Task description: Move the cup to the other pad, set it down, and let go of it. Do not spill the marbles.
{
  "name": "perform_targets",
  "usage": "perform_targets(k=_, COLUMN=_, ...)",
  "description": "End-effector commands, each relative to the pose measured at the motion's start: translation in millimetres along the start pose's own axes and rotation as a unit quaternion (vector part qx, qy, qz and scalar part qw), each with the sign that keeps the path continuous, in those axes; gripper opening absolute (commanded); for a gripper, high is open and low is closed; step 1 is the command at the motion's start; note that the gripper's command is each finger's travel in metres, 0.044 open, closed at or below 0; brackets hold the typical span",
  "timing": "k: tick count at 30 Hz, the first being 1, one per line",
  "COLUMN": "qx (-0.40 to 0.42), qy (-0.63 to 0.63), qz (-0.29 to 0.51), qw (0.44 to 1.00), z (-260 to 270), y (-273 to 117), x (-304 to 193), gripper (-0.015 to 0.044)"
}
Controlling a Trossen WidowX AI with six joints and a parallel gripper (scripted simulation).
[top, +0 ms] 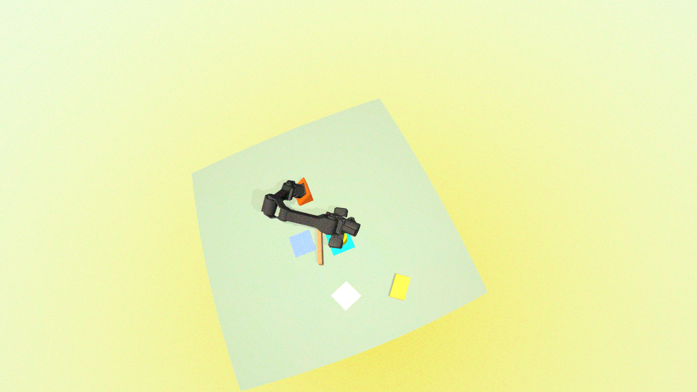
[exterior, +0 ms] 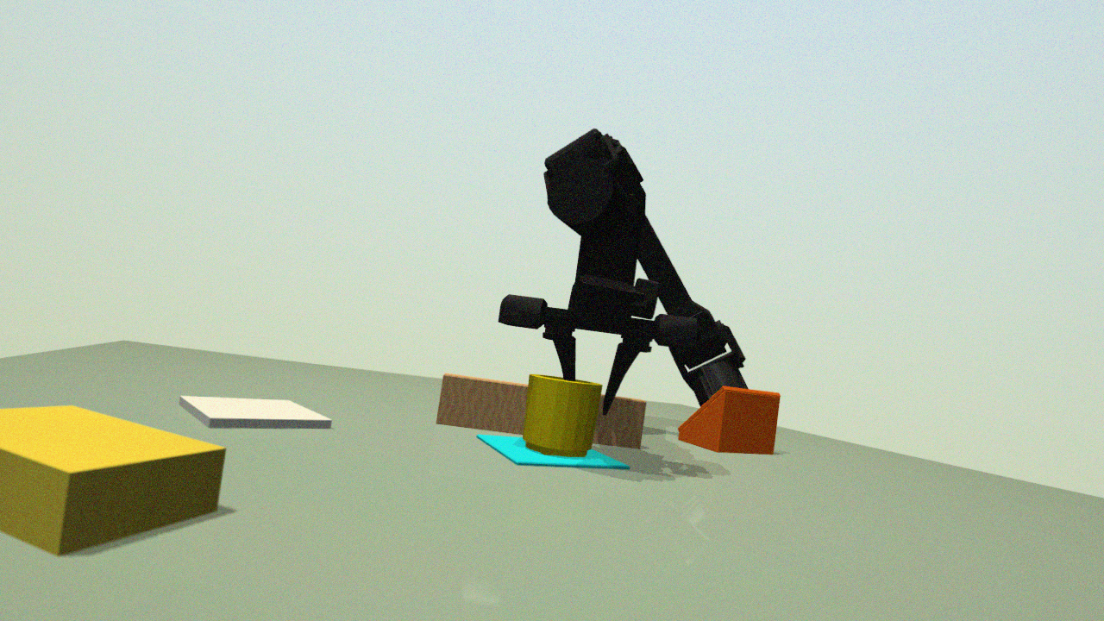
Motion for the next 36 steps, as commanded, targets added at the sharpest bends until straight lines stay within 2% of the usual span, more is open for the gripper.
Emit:
perform_targets(k=1, qx=0.000, qy=0.000, qz=-0.001, qw=1.000, z=0.2, y=-3.7, x=0.5, gripper=0.0147)
perform_targets(k=35, qx=-0.002, qy=-0.002, qz=-0.001, qw=1.000, z=-1.4, y=-48.8, x=-3.3, gripper=0.0147)
perform_targets(k=36, qx=-0.003, qy=-0.003, qz=0.003, qw=1.000, z=-1.5, y=-44.0, x=-3.0, gripper=0.0173)
Point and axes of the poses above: the point midway between the two fingers, 35 mm back from their tips, its own y axis out along the fingers, its own z axis across the jaws, x = y × z, the point moved 8 cm from there along -y, back along the fingers, and after that the axes turned 1 degree about -y, right-handed, at the moved point
